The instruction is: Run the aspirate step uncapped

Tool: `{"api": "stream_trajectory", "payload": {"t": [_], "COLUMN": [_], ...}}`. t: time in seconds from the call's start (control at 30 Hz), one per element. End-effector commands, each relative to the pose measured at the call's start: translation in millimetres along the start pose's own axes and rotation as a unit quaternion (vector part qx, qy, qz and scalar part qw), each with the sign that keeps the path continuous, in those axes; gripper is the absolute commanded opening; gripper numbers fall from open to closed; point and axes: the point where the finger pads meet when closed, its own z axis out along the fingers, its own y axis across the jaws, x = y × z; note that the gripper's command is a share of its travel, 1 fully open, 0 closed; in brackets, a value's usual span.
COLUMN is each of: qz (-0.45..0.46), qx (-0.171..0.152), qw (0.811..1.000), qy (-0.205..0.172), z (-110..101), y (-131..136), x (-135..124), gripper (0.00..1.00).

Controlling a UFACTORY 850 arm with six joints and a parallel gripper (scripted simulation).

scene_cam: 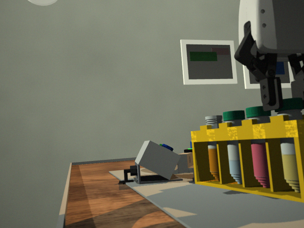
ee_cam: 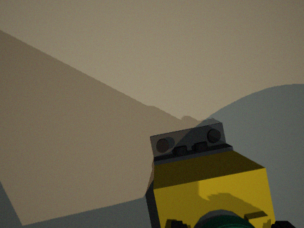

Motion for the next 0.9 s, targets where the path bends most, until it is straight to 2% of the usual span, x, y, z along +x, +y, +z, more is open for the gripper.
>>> {"api": "stream_trajectory", "payload": {"t": [0.0,0.17,0.33,0.57,0.6,0.87], "qz": [-0.080,-0.179,-0.276,-0.288,-0.288,-0.288], "qx": [-0.001,-0.001,-0.001,-0.001,-0.001,-0.001], "qw": [0.997,0.984,0.961,0.958,0.958,0.958], "qy": [0.002,0.002,0.002,0.002,0.002,0.002], "z": [-0.4,-0.4,-0.4,-0.4,-0.4,-0.4], "y": [0.6,0.6,0.6,0.6,0.6,0.6], "x": [0.1,0.1,0.1,0.1,0.1,0.1], "gripper": [0.46,0.46,0.46,0.46,0.00,0.00]}}
